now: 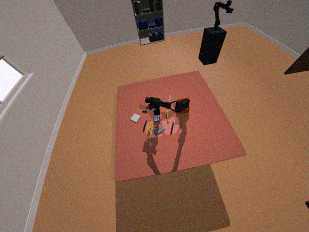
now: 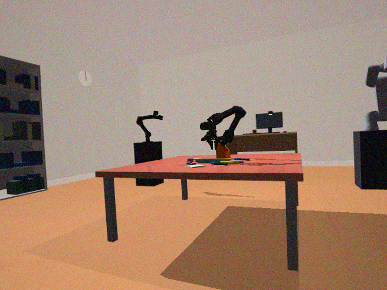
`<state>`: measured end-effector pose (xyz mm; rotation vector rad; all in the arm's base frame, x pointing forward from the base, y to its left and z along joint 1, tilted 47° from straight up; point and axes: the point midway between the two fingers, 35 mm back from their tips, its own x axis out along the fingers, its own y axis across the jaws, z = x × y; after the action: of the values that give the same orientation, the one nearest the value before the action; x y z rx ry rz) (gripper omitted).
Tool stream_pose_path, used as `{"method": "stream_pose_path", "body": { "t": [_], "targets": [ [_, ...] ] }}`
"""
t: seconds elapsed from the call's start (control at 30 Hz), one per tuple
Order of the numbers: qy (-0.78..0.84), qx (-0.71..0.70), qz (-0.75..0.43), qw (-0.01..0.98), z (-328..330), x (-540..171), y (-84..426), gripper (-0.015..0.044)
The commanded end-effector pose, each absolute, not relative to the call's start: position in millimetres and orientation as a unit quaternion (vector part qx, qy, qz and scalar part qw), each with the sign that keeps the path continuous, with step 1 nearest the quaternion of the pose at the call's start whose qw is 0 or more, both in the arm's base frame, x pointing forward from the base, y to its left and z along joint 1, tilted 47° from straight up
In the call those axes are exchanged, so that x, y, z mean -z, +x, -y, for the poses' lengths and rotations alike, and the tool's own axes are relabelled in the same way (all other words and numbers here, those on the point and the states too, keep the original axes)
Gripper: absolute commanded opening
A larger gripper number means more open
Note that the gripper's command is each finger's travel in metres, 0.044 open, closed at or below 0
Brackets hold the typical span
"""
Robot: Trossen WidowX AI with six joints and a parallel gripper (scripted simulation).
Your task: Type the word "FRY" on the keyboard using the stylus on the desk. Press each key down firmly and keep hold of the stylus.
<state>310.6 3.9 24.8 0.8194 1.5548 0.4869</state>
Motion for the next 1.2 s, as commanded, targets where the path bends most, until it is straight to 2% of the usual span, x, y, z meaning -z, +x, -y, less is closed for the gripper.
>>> {"method": "stream_pose_path", "body": {
  "t": [0.0, 0.43, 1.17],
  "targets": [
    [0.381, -0.185, -0.711, 0.562, 18.1, 6.9, 302.6, 0.0150],
    [0.472, -0.163, -0.800, 0.333, 67.8, 103.4, 235.3, 0.0150],
    [0.474, -0.163, -0.800, 0.330, 57.9, 112.9, 232.1, 0.0150]
  ]
}}
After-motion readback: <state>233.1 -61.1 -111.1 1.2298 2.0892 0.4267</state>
